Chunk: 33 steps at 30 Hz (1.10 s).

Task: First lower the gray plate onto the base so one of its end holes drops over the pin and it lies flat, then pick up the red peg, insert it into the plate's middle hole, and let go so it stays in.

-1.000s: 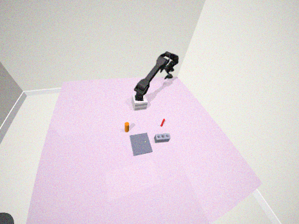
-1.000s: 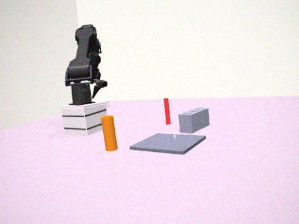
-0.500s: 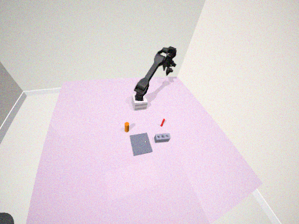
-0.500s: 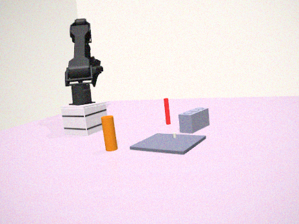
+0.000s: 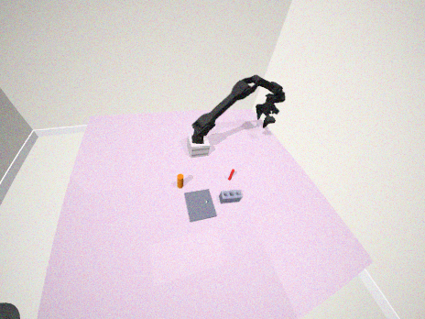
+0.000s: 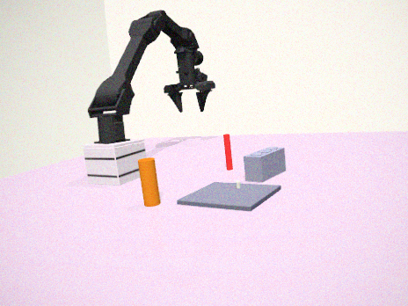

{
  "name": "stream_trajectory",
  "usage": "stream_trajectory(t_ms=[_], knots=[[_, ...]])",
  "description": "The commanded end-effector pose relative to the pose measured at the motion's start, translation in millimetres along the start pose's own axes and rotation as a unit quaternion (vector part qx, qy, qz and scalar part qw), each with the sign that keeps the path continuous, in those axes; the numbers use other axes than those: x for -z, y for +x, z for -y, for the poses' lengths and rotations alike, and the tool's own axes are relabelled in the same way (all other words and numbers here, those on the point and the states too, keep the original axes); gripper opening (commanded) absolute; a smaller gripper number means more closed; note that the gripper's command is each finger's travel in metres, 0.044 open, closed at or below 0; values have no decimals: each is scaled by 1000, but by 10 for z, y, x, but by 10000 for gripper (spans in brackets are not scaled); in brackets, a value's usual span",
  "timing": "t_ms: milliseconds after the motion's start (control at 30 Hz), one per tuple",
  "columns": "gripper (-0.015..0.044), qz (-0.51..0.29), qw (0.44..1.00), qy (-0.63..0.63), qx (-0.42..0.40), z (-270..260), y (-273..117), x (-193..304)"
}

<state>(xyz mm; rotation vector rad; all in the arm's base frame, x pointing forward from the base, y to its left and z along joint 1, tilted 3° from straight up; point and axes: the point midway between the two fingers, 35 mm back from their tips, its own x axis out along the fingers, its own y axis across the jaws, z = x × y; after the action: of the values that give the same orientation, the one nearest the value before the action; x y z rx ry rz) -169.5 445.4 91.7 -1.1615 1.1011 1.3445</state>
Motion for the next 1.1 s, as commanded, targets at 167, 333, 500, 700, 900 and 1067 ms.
stream_trajectory(t_ms=[167,333,500,700,900,1067], knots=[[440,-3,1000,4,13,1556,-90,44],[440,-9,1000,9,22,2461,-144,342],[440,-16,999,12,27,3265,-201,833],[440,-23,999,16,30,4020,-275,1620],[440,-29,999,20,31,4527,-354,2625],[440,-31,999,23,30,4682,-401,3380]])
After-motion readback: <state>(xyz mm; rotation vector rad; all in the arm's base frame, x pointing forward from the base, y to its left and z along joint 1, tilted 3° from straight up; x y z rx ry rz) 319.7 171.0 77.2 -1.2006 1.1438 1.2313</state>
